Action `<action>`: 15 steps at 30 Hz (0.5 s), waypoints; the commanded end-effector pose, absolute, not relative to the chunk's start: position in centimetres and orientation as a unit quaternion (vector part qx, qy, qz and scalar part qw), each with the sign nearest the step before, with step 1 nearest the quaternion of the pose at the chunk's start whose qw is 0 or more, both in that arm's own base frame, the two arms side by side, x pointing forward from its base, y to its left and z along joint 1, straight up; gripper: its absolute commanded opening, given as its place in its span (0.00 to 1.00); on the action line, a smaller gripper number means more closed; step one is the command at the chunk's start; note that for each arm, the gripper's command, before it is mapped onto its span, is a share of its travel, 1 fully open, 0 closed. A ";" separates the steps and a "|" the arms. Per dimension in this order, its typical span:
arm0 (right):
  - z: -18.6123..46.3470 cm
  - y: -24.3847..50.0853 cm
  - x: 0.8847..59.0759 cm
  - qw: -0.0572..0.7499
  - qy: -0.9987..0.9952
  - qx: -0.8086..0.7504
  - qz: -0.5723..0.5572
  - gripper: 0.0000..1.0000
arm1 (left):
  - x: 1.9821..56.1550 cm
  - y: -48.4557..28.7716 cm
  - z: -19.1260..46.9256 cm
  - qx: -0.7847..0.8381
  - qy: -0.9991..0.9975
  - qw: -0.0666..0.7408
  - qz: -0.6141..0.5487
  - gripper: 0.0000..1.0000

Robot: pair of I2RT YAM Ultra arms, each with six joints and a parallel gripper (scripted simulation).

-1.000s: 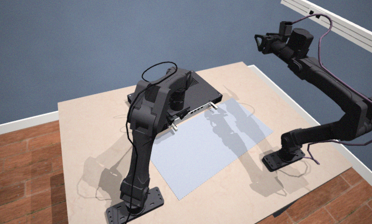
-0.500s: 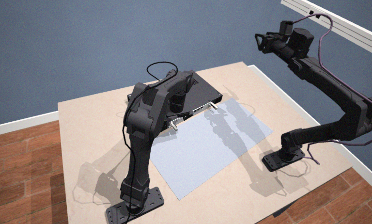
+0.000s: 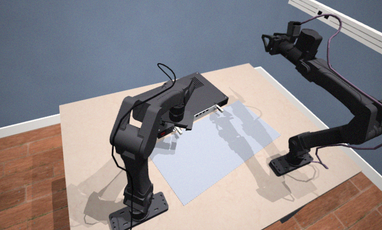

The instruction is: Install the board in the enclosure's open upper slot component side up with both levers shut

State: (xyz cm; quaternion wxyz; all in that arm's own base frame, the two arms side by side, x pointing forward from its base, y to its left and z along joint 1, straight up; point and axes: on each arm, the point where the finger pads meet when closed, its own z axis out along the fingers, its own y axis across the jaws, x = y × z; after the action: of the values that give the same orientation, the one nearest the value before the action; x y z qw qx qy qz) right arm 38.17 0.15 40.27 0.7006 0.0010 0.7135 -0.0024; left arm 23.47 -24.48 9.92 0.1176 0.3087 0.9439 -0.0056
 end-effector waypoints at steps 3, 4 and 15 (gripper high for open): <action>41.1 -0.1 38.0 0.711 0.703 0.004 -0.001 0.64 | 24.1 -24.7 11.5 0.394 0.902 0.172 -0.033 1.00; 41.1 -0.1 38.0 0.711 0.703 0.004 -0.001 0.64 | 24.0 -24.5 11.6 0.403 0.898 0.174 -0.033 1.00; 41.1 -0.1 38.0 0.711 0.703 0.004 -0.001 0.64 | 23.7 -23.6 11.7 0.405 0.897 0.176 -0.029 1.00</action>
State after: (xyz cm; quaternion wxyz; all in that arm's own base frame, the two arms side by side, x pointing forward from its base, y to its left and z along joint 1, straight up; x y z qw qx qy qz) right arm 38.17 0.15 40.27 0.7006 0.0010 0.7135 -0.0024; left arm 23.14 -23.31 10.21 0.1481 0.4050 0.9021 -0.0140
